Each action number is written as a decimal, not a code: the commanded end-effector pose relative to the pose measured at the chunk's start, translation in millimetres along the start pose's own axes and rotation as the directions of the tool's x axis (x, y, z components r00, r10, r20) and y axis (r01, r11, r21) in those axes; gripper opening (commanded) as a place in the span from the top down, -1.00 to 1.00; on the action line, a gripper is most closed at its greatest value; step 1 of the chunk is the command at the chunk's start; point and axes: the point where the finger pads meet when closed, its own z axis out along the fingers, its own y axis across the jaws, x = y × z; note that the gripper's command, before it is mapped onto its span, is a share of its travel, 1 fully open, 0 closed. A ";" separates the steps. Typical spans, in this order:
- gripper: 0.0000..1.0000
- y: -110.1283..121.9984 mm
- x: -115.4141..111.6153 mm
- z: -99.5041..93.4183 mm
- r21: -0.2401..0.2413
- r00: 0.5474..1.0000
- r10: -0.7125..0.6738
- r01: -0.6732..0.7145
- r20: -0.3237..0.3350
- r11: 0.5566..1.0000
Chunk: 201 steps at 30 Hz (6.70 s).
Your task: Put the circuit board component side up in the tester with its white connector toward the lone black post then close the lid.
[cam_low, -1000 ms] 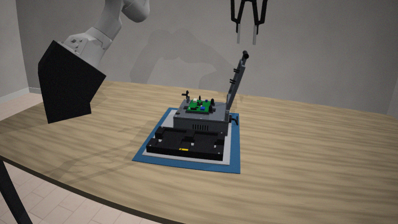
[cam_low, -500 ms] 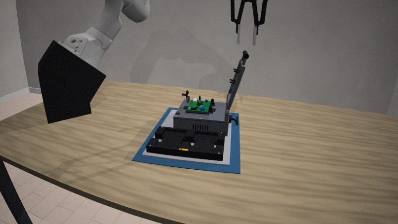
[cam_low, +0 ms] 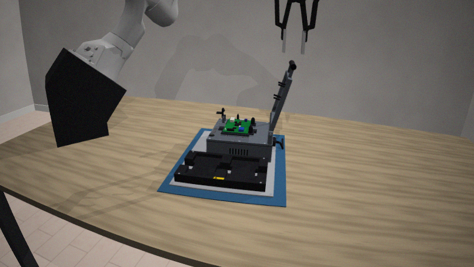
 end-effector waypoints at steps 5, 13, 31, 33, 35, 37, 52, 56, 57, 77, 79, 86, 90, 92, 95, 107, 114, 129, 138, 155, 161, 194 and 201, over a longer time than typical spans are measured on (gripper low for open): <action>0.40 -0.9 -1.0 2.0 0.001 1.000 0.004 -0.004 0.002 1.000; 0.40 -0.9 -1.0 2.0 0.001 1.000 0.004 -0.004 0.002 1.000; 0.40 -0.9 -1.0 3.8 0.001 1.000 0.004 -0.004 0.002 1.000; 0.40 -0.9 -1.0 3.8 0.001 1.000 0.004 -0.004 0.002 1.000; 0.40 -1.0 -1.1 5.3 0.001 1.000 0.004 -0.004 0.002 1.000; 0.40 -1.0 -1.1 7.2 0.001 1.000 0.004 -0.004 0.002 1.000; 0.40 -1.5 -1.6 28.2 0.001 1.000 0.004 -0.004 0.002 1.000; 0.40 -1.6 -1.8 35.0 0.001 1.000 0.004 -0.004 0.002 1.000; 0.40 -1.6 -1.8 36.5 0.001 1.000 0.004 -0.004 0.002 1.000; 0.40 -1.8 -2.1 45.8 0.001 1.000 0.004 -0.004 0.002 1.000; 0.40 -1.8 -2.1 45.8 0.001 1.000 0.004 -0.004 0.002 1.000; 0.40 -1.8 -2.1 45.8 0.001 1.000 0.004 -0.004 0.002 1.000; 0.40 -1.8 -2.1 45.8 0.001 1.000 0.004 -0.004 0.002 1.000; 0.40 -1.8 -2.1 45.8 0.001 1.000 0.004 -0.004 0.002 1.000; 0.40 -1.8 -2.1 45.8 0.001 1.000 0.004 -0.004 0.002 1.000; 0.40 -1.8 -2.1 45.8 0.001 1.000 0.004 -0.004 0.002 1.000; 1.00 -1.8 -2.1 45.8 0.001 1.000 0.004 -0.004 0.002 1.000; 1.00 -1.8 -2.1 45.8 0.001 1.000 0.004 -0.004 0.002 1.000; 1.00 -1.8 -2.1 45.8 0.001 1.000 0.004 -0.004 0.002 1.000; 1.00 -1.8 -2.1 45.8 0.001 1.000 0.004 -0.004 0.002 1.000; 1.00 -1.7 -2.1 45.8 0.001 1.000 0.004 -0.004 0.002 1.000; 1.00 3.7 -2.0 44.5 0.001 1.000 0.004 -0.004 0.002 1.000; 1.00 6.8 -2.0 43.8 0.001 1.000 0.004 -0.004 0.002 1.000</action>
